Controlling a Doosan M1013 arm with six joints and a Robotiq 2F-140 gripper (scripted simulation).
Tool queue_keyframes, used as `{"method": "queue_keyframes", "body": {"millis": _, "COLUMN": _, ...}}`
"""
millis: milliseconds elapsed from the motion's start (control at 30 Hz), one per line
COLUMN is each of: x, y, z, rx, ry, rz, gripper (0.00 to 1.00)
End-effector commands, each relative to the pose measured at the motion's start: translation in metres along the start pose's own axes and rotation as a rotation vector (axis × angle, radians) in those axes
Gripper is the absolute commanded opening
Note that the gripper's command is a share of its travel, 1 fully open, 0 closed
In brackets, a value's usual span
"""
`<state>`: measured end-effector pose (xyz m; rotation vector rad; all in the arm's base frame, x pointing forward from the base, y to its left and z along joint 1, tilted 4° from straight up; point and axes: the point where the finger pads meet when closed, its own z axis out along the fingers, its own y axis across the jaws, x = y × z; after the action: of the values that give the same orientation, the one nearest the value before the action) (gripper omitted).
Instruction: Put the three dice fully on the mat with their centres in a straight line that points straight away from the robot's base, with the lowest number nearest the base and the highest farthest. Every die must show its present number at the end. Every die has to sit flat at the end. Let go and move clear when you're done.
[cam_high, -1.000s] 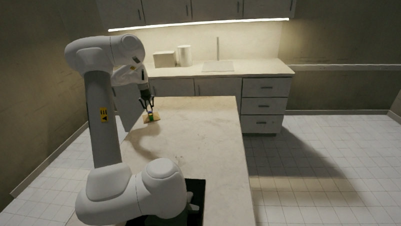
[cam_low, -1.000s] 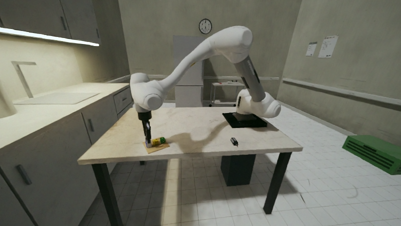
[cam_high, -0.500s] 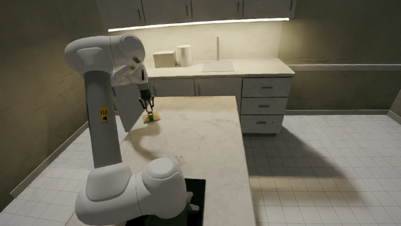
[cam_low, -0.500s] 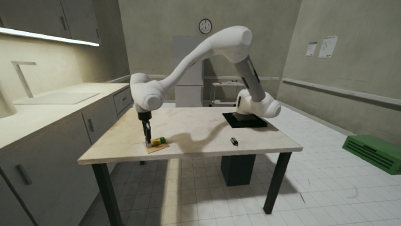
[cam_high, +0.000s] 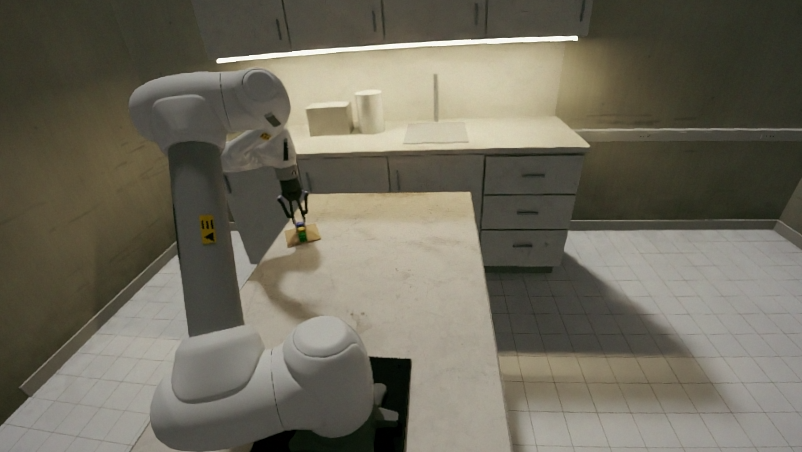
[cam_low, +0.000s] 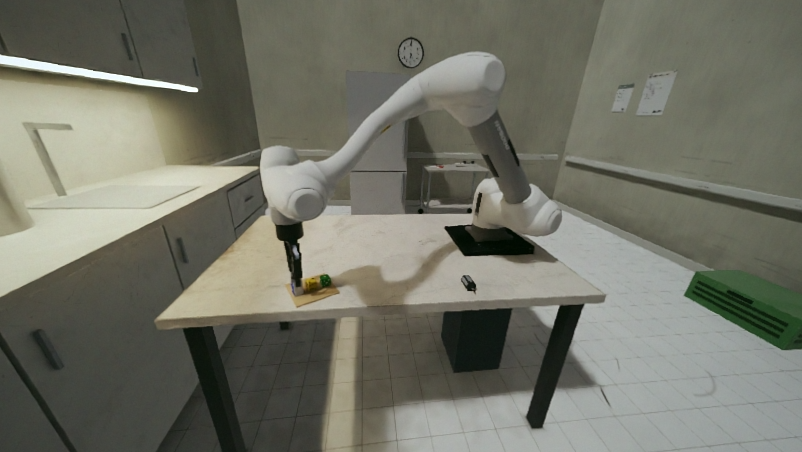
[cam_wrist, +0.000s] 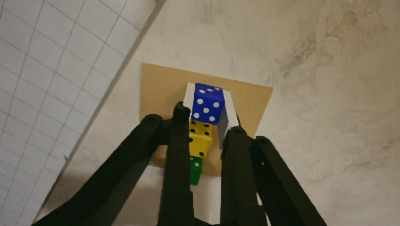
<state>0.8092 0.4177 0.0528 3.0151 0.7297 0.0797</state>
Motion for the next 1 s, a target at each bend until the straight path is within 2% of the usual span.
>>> {"method": "queue_keyframes", "body": {"millis": 0, "x": 0.0005, "y": -0.0001, "z": -0.0014, "rx": 0.0, "ry": 0.002, "rz": 0.0, "gripper": 0.24}}
{"method": "queue_keyframes", "body": {"millis": 400, "x": 0.0005, "y": -0.0001, "z": -0.0014, "rx": 0.0, "ry": 0.002, "rz": 0.0, "gripper": 0.24}}
{"method": "queue_keyframes", "body": {"millis": 833, "x": 0.0005, "y": -0.0001, "z": -0.0014, "rx": 0.0, "ry": 0.002, "rz": 0.0, "gripper": 0.35}}
{"method": "queue_keyframes", "body": {"millis": 967, "x": 0.0005, "y": -0.0001, "z": -0.0014, "rx": 0.0, "ry": 0.002, "rz": 0.0, "gripper": 0.35}}
